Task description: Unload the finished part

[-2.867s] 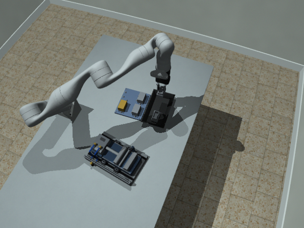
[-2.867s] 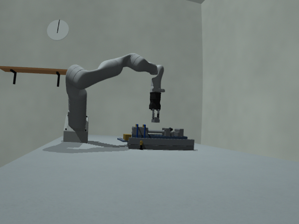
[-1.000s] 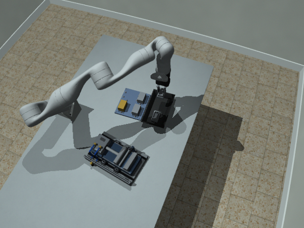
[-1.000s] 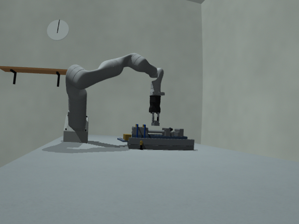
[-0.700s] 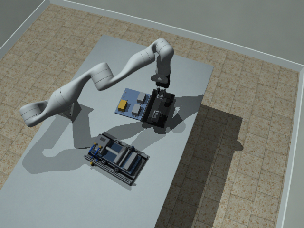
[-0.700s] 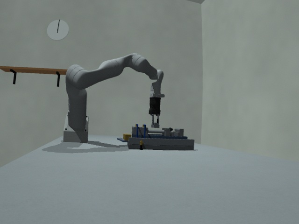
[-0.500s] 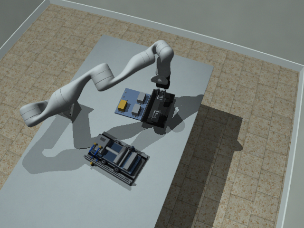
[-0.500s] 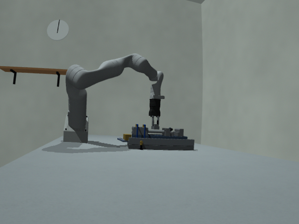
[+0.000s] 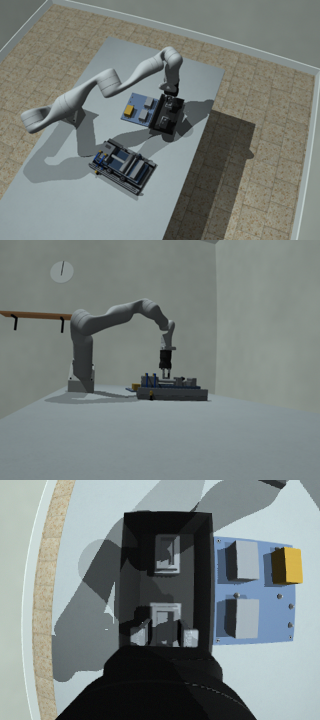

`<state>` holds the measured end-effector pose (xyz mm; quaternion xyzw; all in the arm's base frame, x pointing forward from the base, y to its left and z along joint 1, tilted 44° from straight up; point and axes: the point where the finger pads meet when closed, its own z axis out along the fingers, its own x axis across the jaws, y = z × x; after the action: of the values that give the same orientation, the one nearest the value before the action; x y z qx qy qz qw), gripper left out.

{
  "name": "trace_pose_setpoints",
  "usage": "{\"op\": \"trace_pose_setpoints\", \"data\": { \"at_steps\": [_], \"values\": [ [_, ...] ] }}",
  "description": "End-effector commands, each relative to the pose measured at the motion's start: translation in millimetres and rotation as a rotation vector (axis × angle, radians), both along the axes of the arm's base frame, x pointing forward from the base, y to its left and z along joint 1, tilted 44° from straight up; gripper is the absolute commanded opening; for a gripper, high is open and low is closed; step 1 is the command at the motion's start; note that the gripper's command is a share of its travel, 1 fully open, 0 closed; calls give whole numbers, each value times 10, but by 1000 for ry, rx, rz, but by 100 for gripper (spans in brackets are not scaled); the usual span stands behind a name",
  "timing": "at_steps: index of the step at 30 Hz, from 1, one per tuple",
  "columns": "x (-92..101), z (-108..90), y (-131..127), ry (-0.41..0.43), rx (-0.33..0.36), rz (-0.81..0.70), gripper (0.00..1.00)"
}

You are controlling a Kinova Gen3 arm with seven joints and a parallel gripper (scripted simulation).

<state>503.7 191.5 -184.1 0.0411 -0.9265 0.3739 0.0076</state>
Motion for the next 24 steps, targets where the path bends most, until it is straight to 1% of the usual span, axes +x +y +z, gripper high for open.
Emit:
{"op": "trace_pose_setpoints", "data": {
  "at_steps": [1,9,24],
  "values": [
    [-2,-27,-40,2,-1,-1,0],
    [-1,-111,-120,2,-1,-1,0],
    [0,-168,-175,2,-1,-1,0]
  ]
}}
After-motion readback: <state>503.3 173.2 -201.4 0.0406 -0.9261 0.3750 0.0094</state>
